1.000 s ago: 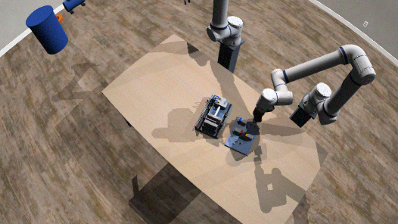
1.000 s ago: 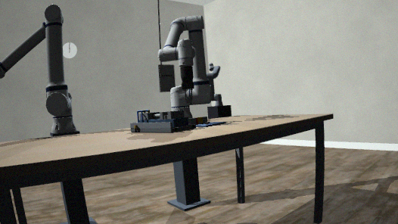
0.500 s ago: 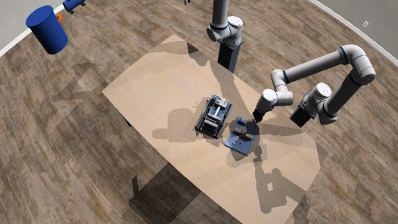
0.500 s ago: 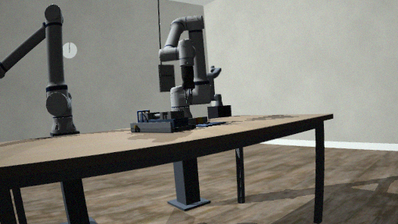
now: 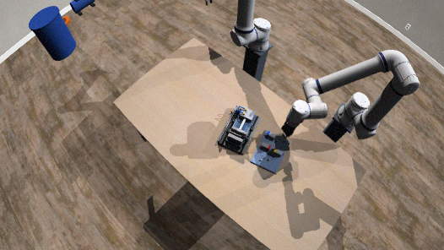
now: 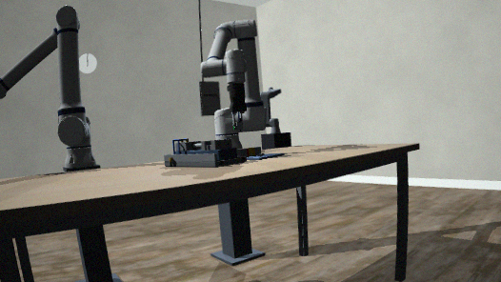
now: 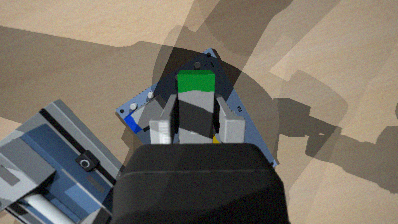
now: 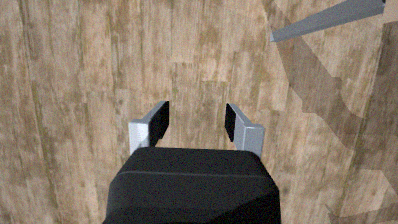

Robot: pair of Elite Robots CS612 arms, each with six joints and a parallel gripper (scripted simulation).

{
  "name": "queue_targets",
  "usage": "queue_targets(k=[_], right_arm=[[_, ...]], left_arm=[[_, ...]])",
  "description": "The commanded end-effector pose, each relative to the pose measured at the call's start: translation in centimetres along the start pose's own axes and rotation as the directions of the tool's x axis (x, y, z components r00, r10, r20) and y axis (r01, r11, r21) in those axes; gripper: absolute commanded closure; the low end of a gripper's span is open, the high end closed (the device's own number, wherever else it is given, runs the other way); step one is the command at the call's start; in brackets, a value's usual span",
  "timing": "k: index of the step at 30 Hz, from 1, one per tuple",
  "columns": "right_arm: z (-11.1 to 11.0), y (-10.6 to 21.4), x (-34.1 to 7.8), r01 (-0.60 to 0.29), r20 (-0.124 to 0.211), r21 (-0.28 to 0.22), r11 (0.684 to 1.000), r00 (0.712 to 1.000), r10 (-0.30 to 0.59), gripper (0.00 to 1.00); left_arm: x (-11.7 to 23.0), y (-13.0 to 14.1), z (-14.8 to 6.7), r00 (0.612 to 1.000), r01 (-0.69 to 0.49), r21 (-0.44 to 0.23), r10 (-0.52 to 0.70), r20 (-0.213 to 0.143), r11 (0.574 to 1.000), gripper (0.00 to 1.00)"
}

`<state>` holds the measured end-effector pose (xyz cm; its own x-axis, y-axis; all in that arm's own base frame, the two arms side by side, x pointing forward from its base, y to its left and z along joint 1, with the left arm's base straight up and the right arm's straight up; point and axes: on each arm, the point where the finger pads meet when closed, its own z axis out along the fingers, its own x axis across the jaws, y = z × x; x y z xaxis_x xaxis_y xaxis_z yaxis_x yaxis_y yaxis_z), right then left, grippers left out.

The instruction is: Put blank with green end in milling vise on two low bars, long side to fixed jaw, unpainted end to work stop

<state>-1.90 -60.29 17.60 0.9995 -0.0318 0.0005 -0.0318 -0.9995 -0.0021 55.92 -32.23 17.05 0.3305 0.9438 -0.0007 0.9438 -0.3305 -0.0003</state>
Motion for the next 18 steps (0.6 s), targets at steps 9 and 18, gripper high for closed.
queue_targets(k=[9, 18], right_arm=[[-0.1, 0.08, -0.02, 0.0, 0.0, -0.002, 1.0, 1.0, 0.0, 0.0], [-0.1, 0.08, -0.02, 0.0, 0.0, -0.002, 1.0, 1.0, 0.0, 0.0]], left_arm=[[-0.03, 0.06, -0.09, 0.99, 0.143, -0.002, -0.143, 0.001, 0.99, 1.0], [-0.03, 0.06, -0.09, 0.972, 0.237, -0.002, -0.237, 0.001, 0.972, 1.0]])
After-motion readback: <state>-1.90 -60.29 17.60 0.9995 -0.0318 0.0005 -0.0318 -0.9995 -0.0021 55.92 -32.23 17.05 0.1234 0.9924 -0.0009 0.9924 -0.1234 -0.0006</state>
